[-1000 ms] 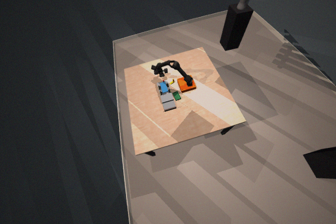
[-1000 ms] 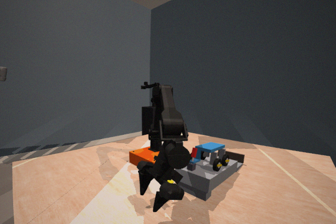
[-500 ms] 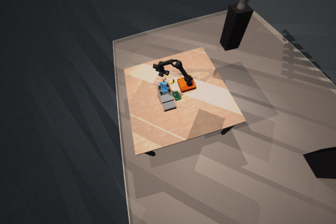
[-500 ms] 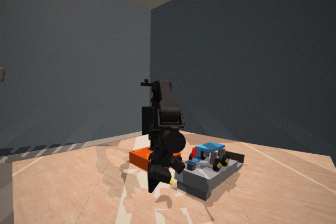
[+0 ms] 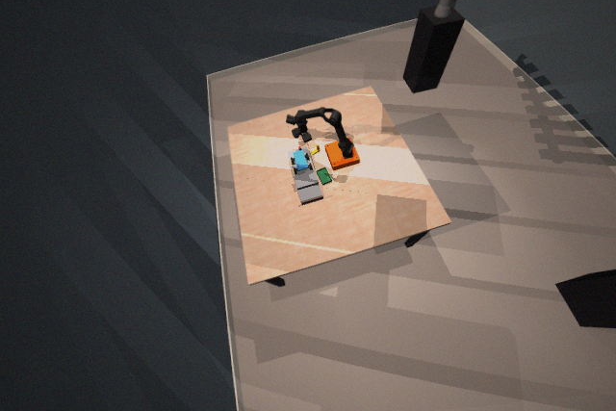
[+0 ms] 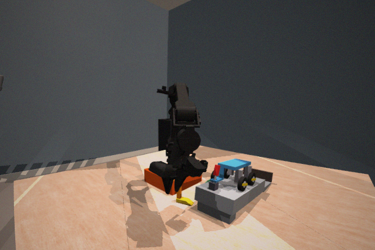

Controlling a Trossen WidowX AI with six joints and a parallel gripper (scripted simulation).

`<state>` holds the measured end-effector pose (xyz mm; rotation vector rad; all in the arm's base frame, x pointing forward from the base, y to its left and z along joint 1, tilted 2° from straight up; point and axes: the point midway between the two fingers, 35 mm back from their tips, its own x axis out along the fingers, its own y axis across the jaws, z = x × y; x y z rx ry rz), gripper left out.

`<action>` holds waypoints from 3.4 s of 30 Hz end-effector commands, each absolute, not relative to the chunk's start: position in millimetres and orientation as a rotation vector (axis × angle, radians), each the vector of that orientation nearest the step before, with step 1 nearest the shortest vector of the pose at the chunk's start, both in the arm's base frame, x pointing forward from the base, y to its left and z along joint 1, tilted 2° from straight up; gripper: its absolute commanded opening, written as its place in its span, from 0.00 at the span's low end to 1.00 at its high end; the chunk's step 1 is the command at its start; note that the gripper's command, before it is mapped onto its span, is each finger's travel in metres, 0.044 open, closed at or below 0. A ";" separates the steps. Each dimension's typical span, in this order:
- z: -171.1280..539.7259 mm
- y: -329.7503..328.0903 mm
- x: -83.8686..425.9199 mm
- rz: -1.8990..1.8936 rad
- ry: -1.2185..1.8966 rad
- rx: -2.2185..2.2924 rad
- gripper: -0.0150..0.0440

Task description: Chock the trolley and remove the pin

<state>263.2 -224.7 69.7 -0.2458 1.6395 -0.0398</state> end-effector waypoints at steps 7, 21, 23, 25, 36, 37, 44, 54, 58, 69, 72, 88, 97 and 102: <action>84.7 -192.7 235.5 -0.375 1.567 0.207 0.58; 98.7 -147.6 197.4 -0.833 1.406 0.848 0.58; 99.9 -141.6 192.5 -0.892 1.379 0.931 0.58; 100.3 -139.4 190.7 -0.914 1.369 0.962 0.58; 81.2 -140.0 191.6 -0.914 1.369 0.962 0.58; 78.0 -140.1 191.7 -0.914 1.369 0.962 0.58; 57.5 -138.3 191.1 -0.914 1.370 0.962 0.58; 48.4 -138.1 191.2 -0.914 1.370 0.962 0.58; 42.0 -138.1 191.4 -0.914 1.370 0.962 0.58; 25.3 -137.1 191.2 -0.914 1.370 0.962 0.58; 25.0 -137.0 191.2 -0.914 1.370 0.962 0.58; 5.5 -136.6 191.5 -0.914 1.370 0.962 0.58; 3.1 -137.9 192.0 -0.915 1.365 0.954 0.49; 3.1 -137.9 192.0 -0.915 1.365 0.954 0.33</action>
